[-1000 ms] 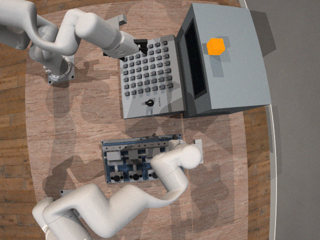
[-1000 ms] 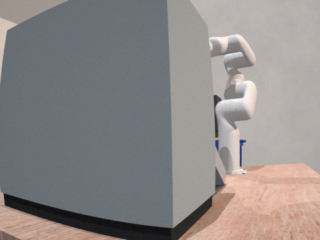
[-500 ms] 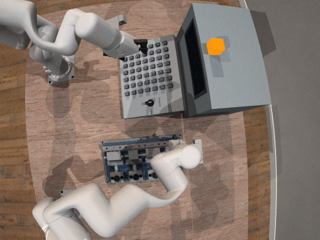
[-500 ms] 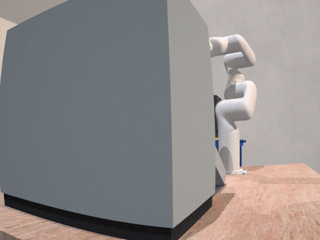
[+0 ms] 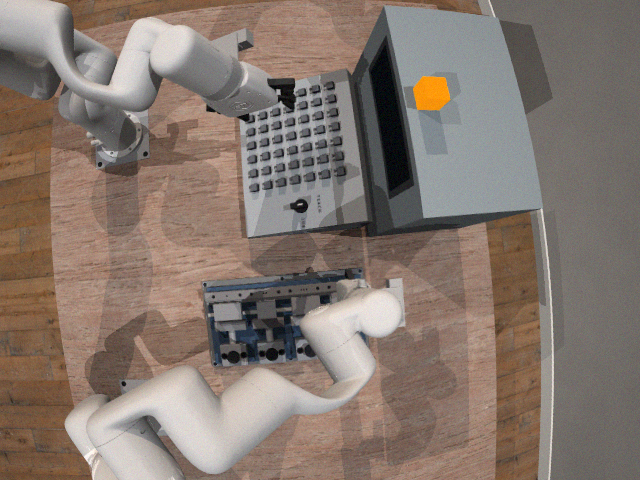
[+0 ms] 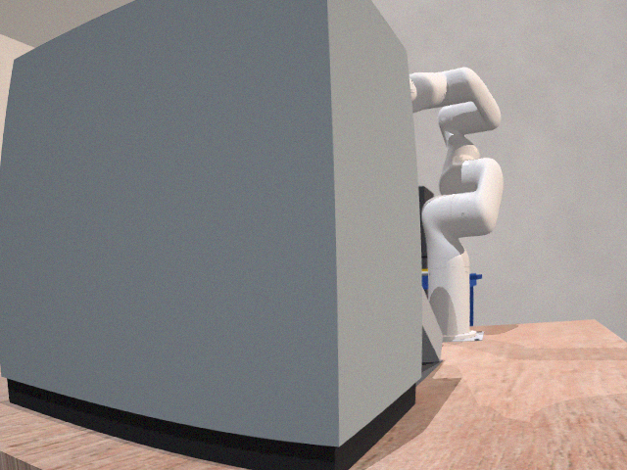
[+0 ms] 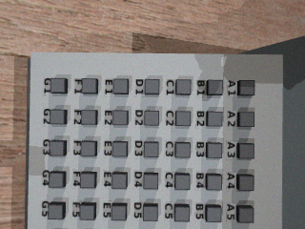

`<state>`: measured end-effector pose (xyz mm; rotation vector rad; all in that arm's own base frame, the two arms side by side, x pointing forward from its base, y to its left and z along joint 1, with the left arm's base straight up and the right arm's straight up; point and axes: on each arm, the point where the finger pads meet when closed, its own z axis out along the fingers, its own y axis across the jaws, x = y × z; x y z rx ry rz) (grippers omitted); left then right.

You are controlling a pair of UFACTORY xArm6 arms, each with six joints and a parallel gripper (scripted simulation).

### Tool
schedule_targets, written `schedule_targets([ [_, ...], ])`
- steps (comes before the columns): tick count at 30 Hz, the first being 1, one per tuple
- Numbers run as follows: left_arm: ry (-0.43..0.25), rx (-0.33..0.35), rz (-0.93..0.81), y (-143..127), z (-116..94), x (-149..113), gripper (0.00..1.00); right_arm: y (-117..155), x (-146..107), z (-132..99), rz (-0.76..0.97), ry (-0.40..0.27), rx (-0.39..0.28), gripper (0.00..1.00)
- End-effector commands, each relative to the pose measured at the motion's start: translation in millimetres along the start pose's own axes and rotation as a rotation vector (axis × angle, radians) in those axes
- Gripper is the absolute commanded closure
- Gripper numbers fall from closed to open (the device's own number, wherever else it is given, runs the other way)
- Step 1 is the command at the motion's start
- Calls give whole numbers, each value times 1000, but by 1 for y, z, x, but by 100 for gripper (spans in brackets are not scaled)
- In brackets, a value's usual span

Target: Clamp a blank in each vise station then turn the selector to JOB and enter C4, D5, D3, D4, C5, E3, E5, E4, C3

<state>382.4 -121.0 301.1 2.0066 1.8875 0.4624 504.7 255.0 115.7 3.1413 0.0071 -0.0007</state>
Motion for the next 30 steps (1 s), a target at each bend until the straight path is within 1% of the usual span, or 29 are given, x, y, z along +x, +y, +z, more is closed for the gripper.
schedule_targets([
  [1, -1, -5, -1, 2, -2, 0, 0, -1, 2, -1, 0, 6, 3, 100],
  [17, -1, -5, -1, 2, -2, 0, 0, -1, 1, 1, 0, 6, 3, 100],
  [18, -1, -5, -1, 2, -2, 0, 0, -1, 1, 1, 0, 6, 3, 31],
  [26, -1, -5, -1, 2, -2, 0, 0, -1, 1, -1, 0, 6, 3, 31],
  [27, -1, -5, -1, 2, -2, 0, 0, -1, 1, -13, 0, 6, 3, 31],
  [28, -1, -5, -1, 2, -2, 0, 0, -1, 1, -36, 0, 6, 3, 31],
  [29, -1, -5, -1, 2, -2, 0, 0, -1, 1, -65, 0, 6, 3, 31],
  [30, -1, -5, -1, 2, -2, 0, 0, 0, 1, -75, 0, 6, 3, 31],
])
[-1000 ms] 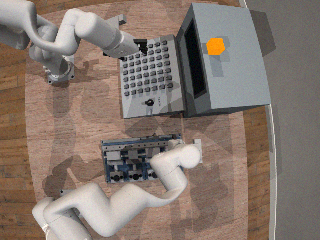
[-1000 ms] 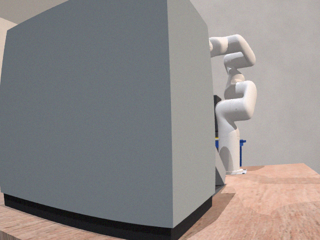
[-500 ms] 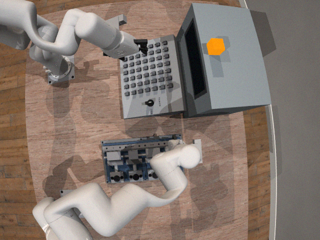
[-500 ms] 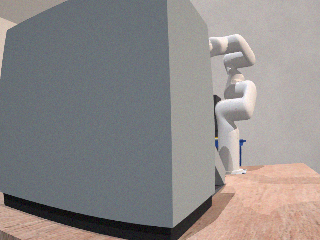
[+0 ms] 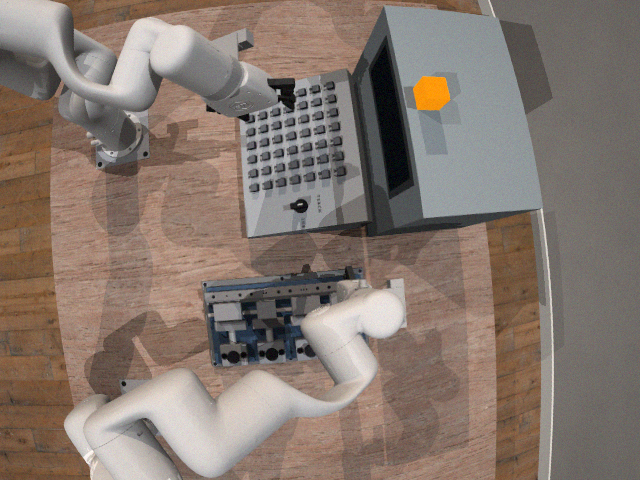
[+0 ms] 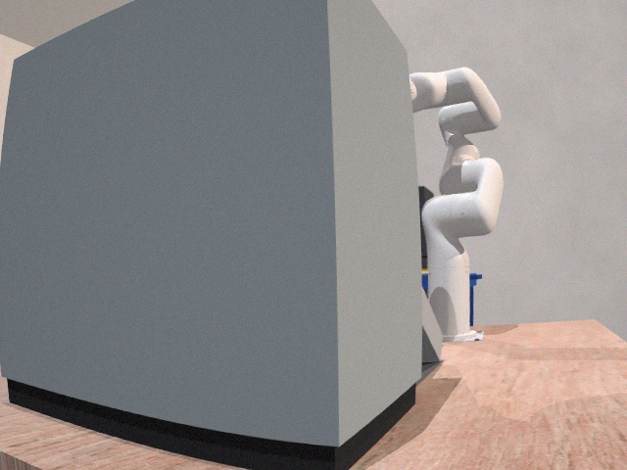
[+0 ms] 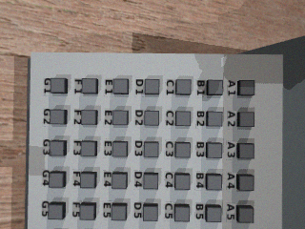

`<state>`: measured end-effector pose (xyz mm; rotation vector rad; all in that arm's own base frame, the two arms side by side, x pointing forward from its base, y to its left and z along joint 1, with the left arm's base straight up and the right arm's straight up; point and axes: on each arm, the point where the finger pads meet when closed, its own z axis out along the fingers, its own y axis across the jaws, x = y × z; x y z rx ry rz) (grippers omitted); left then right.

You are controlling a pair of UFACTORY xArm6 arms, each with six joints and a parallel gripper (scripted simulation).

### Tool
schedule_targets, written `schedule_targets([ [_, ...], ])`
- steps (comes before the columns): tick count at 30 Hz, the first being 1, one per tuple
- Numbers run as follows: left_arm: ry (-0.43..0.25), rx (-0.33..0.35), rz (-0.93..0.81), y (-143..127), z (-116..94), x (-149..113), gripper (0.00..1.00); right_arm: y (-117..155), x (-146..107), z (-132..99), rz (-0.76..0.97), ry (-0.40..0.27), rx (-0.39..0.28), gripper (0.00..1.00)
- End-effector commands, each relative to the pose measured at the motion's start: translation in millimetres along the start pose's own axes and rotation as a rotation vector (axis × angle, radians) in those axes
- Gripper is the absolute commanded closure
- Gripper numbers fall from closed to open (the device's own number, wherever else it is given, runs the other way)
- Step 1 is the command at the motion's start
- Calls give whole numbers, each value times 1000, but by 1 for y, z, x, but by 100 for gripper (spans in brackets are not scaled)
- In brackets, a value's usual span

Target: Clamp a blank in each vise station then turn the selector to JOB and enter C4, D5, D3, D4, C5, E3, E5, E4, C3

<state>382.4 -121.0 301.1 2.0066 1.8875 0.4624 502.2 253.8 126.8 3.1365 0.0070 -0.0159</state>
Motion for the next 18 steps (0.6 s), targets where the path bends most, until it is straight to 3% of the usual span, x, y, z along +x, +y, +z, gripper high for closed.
schedule_targets([
  [1, -1, -5, -1, 2, -2, 0, 0, -1, 2, -74, 0, 15, 8, 31],
  [4, -1, -5, -1, 2, -2, 0, 0, -1, 2, -116, 0, 15, 8, 31],
  [11, -1, -5, -1, 2, -2, 0, 0, -1, 2, -116, 0, 15, 8, 31],
  [12, -1, -5, -1, 2, -2, 0, 0, -1, 2, -116, 0, 15, 8, 100],
  [18, -1, -5, -1, 2, -2, 0, 0, 1, -5, -120, 0, 15, 8, 100],
])
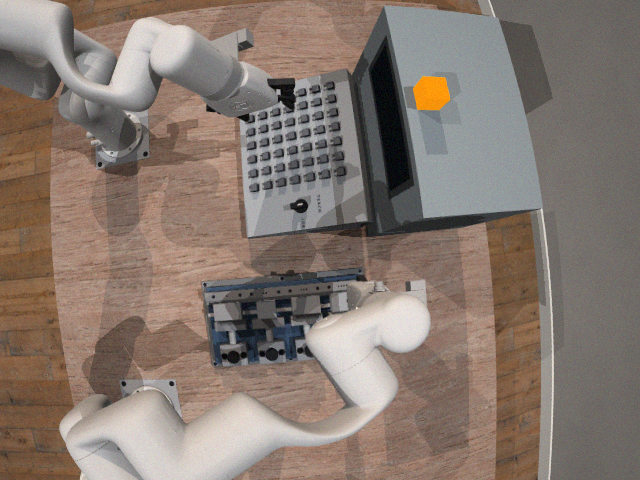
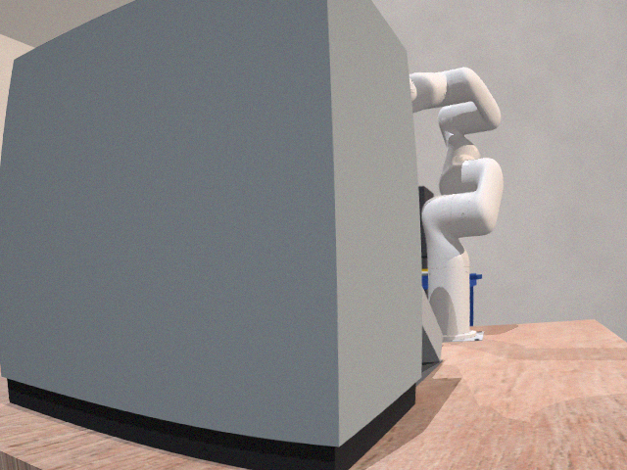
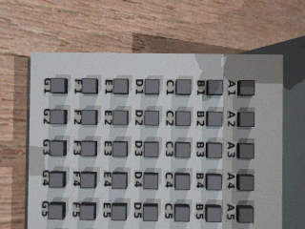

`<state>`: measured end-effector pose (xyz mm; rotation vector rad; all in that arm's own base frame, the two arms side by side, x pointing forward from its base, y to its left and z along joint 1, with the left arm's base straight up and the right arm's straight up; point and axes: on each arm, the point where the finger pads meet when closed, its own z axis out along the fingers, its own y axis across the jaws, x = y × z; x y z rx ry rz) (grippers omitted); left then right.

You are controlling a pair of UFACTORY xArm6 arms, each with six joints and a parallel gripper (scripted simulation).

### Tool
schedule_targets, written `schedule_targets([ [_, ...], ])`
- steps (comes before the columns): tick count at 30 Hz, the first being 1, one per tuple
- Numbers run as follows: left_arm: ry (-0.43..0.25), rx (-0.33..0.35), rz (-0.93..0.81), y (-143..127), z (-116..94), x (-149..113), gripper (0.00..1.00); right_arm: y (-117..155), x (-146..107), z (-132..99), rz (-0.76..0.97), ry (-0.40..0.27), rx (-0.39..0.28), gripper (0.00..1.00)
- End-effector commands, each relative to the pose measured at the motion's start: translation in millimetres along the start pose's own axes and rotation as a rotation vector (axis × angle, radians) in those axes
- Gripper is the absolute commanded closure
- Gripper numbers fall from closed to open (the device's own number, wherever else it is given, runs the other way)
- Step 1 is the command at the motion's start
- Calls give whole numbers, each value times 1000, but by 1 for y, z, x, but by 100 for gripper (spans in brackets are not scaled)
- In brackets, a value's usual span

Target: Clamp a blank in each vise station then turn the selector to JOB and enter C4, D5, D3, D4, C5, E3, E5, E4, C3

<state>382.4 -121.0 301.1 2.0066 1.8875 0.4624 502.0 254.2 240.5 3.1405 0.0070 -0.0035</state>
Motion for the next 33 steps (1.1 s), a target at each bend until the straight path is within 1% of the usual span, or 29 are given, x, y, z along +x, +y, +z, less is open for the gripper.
schedule_targets([
  [1, -1, -5, -1, 2, -2, 0, 0, 2, -7, -8, 0, 7, 4, 100],
  [4, -1, -5, -1, 2, -2, 0, 0, 6, -21, -14, 0, 7, 4, 100],
  [8, -1, -5, -1, 2, -2, 0, 0, 16, -51, -25, 0, 7, 4, 100],
  [10, -1, -5, -1, 2, -2, 0, 0, 16, -51, -25, 0, 7, 4, 100],
  [14, -1, -5, -1, 2, -2, 0, 0, 31, -91, -33, 0, 7, 4, 100],
  [18, -1, -5, -1, 2, -2, 0, 0, 50, -138, -34, 0, 6, 3, 100],
  [21, -1, -5, -1, 2, -2, 0, 0, 65, -174, -29, 0, 6, 3, 100],
  [25, -1, -5, -1, 2, -2, 0, 0, 84, -216, -16, 0, 6, 3, 100],
  [27, -1, -5, -1, 2, -2, 0, 0, 84, -216, -16, 0, 6, 3, 100],
  [31, -1, -5, -1, 2, -2, 0, 0, 99, -249, -1, 0, 6, 3, 100],
  [33, -1, -5, -1, 2, -2, 0, 0, 100, -250, 23, 0, 6, 3, 100],
])
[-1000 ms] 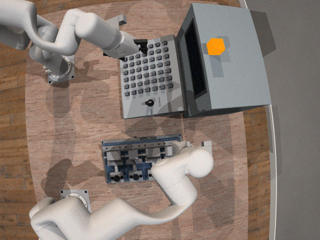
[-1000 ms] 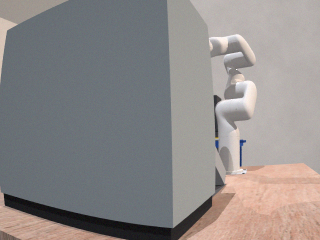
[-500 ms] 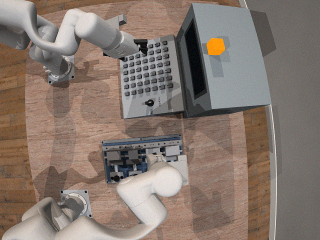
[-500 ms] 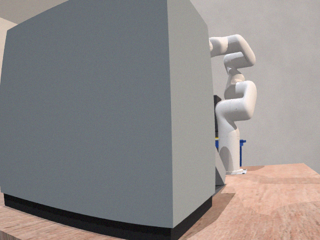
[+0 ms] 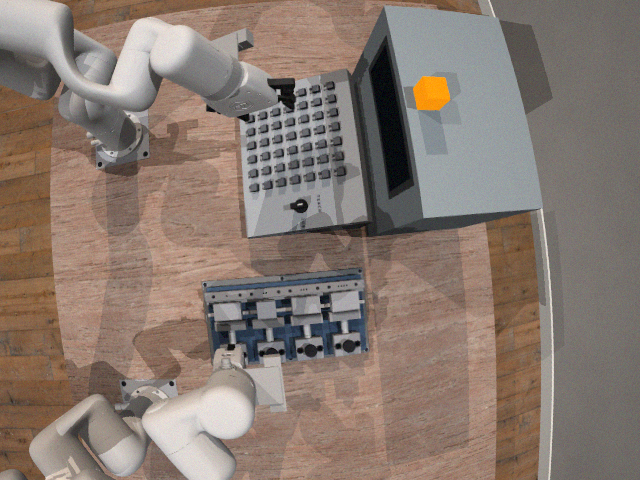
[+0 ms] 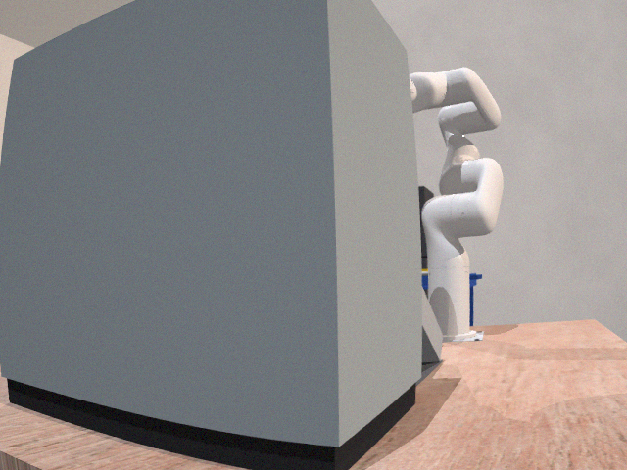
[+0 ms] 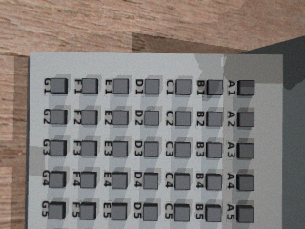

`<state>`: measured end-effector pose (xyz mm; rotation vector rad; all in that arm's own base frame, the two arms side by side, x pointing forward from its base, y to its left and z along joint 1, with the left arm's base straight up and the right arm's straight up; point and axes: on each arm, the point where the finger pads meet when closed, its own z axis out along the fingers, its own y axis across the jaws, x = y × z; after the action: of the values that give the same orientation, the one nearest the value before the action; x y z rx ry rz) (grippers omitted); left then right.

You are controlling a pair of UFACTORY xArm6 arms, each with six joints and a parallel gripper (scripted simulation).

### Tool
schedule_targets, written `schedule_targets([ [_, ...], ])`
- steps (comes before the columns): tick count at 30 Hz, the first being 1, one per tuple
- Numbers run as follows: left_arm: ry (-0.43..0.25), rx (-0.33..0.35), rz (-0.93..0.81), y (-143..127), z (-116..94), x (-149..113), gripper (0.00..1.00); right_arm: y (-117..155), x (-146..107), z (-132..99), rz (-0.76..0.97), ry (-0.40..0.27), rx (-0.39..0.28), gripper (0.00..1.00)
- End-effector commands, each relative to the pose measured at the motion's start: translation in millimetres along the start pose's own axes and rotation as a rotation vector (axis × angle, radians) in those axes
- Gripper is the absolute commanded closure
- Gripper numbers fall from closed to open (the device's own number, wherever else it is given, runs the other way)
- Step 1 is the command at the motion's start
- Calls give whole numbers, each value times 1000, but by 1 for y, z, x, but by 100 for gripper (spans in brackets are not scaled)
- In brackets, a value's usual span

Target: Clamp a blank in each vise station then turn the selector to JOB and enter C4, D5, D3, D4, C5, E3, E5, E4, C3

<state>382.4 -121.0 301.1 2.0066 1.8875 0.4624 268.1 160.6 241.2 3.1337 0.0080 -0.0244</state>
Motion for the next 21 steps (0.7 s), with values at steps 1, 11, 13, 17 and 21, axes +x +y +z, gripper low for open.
schedule_targets([
  [1, -1, -5, -1, 2, -2, 0, 0, 7, -16, 34, 1, 19, 10, 100],
  [11, -1, -5, -1, 2, -2, 0, 0, 7, -16, 69, 1, 19, 10, 100],
  [13, -1, -5, -1, 2, -2, 0, 0, 7, -16, 70, 1, 19, 10, 100],
  [17, -1, -5, -1, 2, -2, 0, 0, 7, -16, 70, 1, 19, 10, 100],
  [21, -1, -5, -1, 2, -2, 0, 0, 7, -16, 76, 1, 19, 10, 100],
])
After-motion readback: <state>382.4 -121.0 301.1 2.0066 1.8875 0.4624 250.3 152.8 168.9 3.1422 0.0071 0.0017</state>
